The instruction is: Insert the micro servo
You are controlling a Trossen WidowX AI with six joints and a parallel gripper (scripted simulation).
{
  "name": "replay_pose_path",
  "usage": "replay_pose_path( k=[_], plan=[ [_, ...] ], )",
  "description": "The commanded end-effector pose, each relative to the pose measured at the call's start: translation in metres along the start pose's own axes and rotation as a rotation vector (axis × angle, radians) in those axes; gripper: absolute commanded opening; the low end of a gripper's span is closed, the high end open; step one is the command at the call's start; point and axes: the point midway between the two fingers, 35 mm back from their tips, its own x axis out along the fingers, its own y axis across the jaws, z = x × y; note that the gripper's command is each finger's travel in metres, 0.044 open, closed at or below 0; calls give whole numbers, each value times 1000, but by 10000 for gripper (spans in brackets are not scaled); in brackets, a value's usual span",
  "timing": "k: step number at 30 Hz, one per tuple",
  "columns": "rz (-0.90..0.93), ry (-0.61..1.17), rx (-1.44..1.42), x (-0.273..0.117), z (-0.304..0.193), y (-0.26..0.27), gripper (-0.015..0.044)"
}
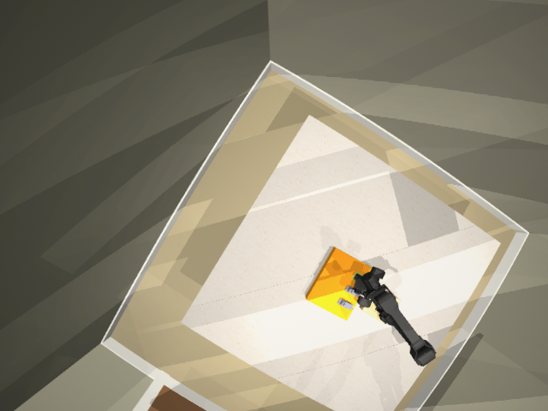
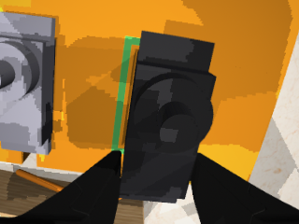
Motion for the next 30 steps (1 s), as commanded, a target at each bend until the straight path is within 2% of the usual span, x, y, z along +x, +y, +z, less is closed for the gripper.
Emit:
replay_pose_path(
  k=[1,30],
  plan=[
    [4,-3,-2,4,1,1,0],
    [5,-3,-2,32,1,1,0]
  ],
)
